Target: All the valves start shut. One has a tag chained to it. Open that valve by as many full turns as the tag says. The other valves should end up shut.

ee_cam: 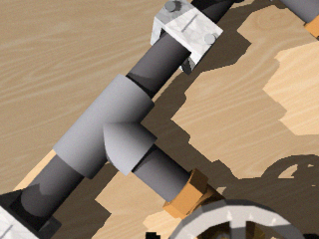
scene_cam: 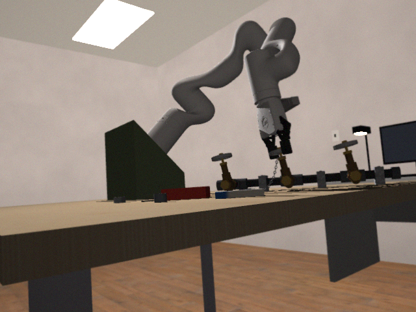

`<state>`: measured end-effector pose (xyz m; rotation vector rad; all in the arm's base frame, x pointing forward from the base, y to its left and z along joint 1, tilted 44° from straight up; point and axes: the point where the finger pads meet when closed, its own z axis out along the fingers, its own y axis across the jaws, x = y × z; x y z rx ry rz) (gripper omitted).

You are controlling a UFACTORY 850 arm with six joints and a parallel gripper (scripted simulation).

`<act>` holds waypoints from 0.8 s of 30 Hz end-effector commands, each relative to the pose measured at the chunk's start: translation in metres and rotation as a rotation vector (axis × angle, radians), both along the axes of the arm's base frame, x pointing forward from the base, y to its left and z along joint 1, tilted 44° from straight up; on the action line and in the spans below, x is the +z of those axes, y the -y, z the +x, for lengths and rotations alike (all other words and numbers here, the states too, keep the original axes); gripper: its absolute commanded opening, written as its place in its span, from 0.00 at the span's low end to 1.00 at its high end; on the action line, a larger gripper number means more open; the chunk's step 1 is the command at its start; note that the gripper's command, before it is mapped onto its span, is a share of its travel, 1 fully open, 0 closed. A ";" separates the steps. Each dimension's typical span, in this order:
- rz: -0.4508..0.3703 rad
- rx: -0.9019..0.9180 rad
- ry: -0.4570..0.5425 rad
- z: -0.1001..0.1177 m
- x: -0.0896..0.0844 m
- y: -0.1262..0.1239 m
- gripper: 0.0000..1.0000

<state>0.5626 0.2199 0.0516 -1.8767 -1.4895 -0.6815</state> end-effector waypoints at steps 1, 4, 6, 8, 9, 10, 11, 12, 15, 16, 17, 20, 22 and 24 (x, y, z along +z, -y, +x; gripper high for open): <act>0.016 0.061 0.116 0.001 0.001 0.000 0.00; 0.015 0.091 0.150 0.001 0.001 0.000 0.00; 0.014 0.114 0.176 0.001 0.001 0.000 0.00; 0.014 0.131 0.196 0.001 0.001 0.000 0.00; 0.014 0.137 0.203 0.001 0.001 0.000 0.00; 0.013 0.142 0.209 0.001 0.001 0.000 0.00; 0.013 0.146 0.213 0.001 0.001 0.000 0.00; 0.013 0.149 0.217 0.001 0.001 0.000 0.00; 0.013 0.153 0.221 0.001 0.001 0.000 0.00; 0.013 0.153 0.221 0.001 0.001 0.000 0.00; 0.013 0.153 0.221 0.001 0.001 0.000 0.00; 0.013 0.153 0.221 0.001 0.001 0.000 1.00; 0.013 0.153 0.221 0.001 0.001 0.000 1.00; 0.013 0.153 0.221 0.001 0.001 0.000 1.00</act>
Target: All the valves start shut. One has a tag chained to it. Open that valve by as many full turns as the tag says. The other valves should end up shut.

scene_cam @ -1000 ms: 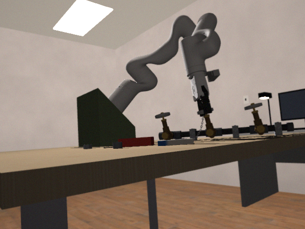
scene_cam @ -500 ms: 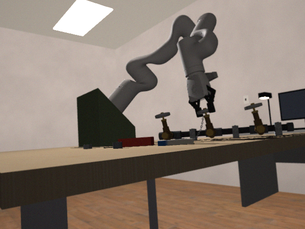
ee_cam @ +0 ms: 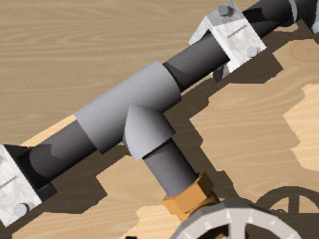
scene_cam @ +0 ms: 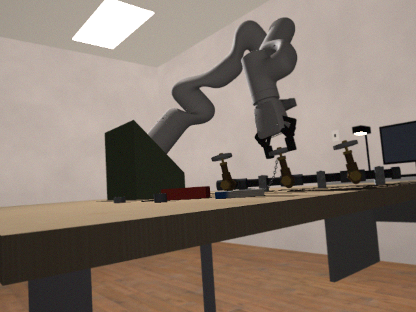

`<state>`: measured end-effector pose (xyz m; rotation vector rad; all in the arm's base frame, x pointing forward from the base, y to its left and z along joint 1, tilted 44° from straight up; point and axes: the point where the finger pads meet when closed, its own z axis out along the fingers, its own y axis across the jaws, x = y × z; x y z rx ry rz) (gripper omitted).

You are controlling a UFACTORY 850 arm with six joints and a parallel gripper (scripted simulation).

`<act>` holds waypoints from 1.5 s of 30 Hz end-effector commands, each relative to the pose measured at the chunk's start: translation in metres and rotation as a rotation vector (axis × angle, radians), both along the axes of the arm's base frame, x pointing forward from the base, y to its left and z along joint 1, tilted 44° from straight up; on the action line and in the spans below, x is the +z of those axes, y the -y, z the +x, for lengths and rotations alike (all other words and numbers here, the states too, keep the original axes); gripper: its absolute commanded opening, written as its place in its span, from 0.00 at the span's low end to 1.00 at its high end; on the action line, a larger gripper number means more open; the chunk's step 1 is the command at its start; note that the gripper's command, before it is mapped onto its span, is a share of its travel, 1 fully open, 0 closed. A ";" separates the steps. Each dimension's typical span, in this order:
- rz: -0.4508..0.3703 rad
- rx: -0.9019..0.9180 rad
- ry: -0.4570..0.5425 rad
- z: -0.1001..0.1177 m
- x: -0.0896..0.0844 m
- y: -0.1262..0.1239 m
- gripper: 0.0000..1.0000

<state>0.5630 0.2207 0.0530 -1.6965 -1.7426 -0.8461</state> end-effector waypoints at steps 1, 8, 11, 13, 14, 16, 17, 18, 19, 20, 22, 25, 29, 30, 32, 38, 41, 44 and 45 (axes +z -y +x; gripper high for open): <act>-0.002 -0.002 0.000 0.000 0.000 0.001 1.00; -0.002 -0.002 0.000 0.000 0.000 0.001 1.00; -0.002 -0.002 0.000 0.000 0.000 0.001 1.00; -0.002 -0.002 0.000 0.000 0.000 0.001 1.00; -0.002 -0.002 0.000 0.000 0.000 0.001 1.00; -0.002 -0.002 0.000 0.000 0.000 0.001 1.00; -0.002 -0.002 0.000 0.000 0.000 0.001 1.00; -0.002 -0.002 0.000 0.000 0.000 0.001 1.00; -0.002 -0.002 0.000 0.000 0.000 0.001 1.00; -0.002 -0.002 -0.001 0.000 0.000 0.001 1.00; -0.002 -0.006 -0.005 0.000 0.000 0.001 1.00; -0.001 -0.021 -0.023 0.000 0.000 0.001 1.00; 0.000 -0.041 -0.046 0.000 0.000 0.001 1.00; 0.001 -0.054 -0.062 0.000 0.000 0.001 1.00; 0.003 -0.088 -0.102 0.000 0.000 0.001 1.00; 0.012 -0.249 -0.292 0.000 0.000 0.001 1.00; 0.018 -0.362 -0.426 0.000 0.000 0.001 1.00; 0.026 -0.486 -0.572 0.000 0.000 0.001 1.00; 0.026 -0.486 -0.572 0.000 0.000 0.001 1.00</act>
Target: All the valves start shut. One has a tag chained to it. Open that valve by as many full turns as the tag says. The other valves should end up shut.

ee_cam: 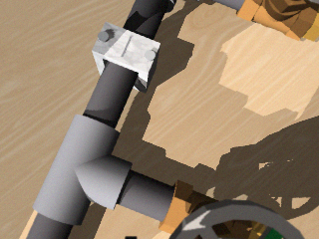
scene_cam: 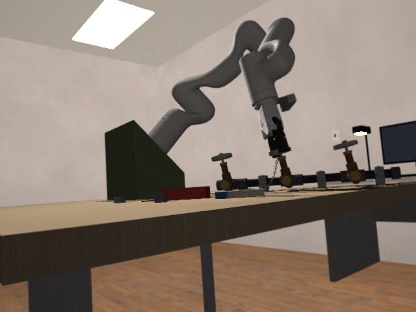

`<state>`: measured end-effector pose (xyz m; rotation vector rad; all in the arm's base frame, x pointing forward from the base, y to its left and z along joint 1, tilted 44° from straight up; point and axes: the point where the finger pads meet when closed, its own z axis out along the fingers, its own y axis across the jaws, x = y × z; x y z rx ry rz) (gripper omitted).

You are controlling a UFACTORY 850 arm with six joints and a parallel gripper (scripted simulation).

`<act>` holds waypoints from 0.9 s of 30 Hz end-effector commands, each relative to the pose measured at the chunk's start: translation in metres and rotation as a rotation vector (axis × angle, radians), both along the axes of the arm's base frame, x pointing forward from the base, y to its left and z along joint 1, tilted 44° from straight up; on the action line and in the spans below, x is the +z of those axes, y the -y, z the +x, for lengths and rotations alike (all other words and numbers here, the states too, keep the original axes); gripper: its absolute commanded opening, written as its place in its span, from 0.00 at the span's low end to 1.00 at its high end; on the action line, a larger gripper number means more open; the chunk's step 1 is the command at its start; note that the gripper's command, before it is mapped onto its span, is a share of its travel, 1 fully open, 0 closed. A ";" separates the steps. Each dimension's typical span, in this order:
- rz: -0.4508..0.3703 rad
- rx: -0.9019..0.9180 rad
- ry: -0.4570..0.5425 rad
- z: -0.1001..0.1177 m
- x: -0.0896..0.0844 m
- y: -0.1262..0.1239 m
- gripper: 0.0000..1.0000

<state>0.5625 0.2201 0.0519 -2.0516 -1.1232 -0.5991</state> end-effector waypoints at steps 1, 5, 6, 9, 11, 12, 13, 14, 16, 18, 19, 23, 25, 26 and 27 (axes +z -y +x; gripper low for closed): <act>0.000 -0.091 -0.141 0.001 0.001 0.000 1.00; 0.015 -0.276 -0.357 0.001 0.001 0.000 1.00; 0.018 -0.310 -0.394 0.001 0.001 0.000 1.00; 0.030 -0.425 -0.522 0.001 0.001 0.000 1.00; 0.039 -0.502 -0.607 0.001 0.001 0.000 1.00; 0.043 -0.540 -0.649 0.001 0.001 0.000 1.00; 0.047 -0.579 -0.692 0.001 0.001 0.000 1.00; 0.052 -0.617 -0.734 0.001 0.001 0.000 1.00; 0.061 -0.694 -0.819 0.001 0.001 0.000 1.00; 0.061 -0.694 -0.819 0.001 0.001 0.000 1.00; 0.070 -0.800 -0.947 0.001 0.001 0.000 1.00; 0.087 -0.921 -1.080 0.001 0.001 0.000 1.00; 0.096 -0.997 -1.168 0.001 0.001 0.000 1.00; 0.101 -1.034 -1.211 0.001 0.001 0.000 1.00; 0.105 -1.071 -1.254 0.001 0.001 0.000 1.00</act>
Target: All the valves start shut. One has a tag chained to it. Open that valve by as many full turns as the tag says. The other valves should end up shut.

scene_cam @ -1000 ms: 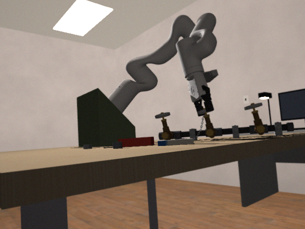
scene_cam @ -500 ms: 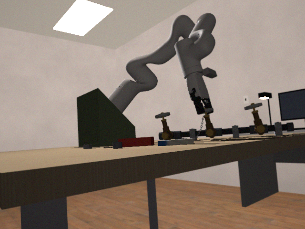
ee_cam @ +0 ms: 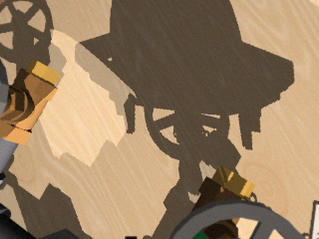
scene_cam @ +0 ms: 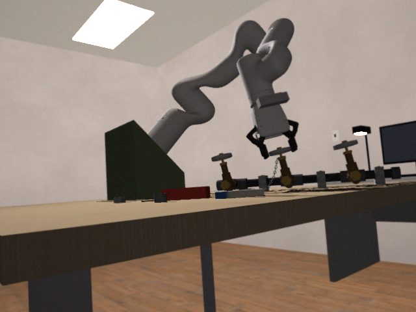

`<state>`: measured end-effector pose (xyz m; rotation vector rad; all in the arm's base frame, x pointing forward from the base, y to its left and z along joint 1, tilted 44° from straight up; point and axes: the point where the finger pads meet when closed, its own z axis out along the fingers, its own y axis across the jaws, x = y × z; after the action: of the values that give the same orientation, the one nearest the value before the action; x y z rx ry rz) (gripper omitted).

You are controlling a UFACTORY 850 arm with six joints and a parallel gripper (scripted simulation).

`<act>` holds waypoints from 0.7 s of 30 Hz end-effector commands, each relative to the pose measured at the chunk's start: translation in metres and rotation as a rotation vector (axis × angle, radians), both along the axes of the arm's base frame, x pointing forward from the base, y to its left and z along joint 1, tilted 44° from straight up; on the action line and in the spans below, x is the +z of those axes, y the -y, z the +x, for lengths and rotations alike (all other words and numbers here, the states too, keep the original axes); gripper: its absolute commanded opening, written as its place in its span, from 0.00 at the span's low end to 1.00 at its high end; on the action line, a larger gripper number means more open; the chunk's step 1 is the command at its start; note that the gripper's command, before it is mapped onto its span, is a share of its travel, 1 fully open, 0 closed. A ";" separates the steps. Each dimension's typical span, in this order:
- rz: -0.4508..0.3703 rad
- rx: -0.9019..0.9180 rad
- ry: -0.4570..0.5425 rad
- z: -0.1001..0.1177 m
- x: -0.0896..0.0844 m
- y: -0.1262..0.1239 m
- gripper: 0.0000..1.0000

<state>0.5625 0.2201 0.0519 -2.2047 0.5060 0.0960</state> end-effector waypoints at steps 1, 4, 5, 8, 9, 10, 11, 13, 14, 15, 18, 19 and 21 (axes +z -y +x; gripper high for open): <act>0.016 -0.156 -0.230 0.001 0.001 0.000 1.00; 0.030 -0.265 -0.359 0.001 0.001 0.000 1.00; 0.035 -0.301 -0.402 0.001 0.001 0.000 1.00; 0.039 -0.336 -0.446 0.001 0.001 0.000 1.00; 0.049 -0.431 -0.577 0.001 0.001 0.000 1.00; 0.052 -0.456 -0.610 0.001 0.001 0.000 1.00; 0.054 -0.477 -0.638 0.001 0.001 0.000 1.00; 0.057 -0.531 -0.720 0.001 0.001 0.000 1.00; 0.057 -0.551 -0.752 0.001 0.001 0.000 1.00; 0.058 -0.556 -0.758 0.001 0.001 0.000 1.00; 0.059 -0.563 -0.766 0.001 0.001 0.000 1.00; 0.059 -0.563 -0.767 0.001 0.001 0.000 1.00; 0.059 -0.563 -0.767 0.001 0.001 0.000 0.00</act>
<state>0.5627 0.2199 0.0520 -1.8299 1.4900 0.6371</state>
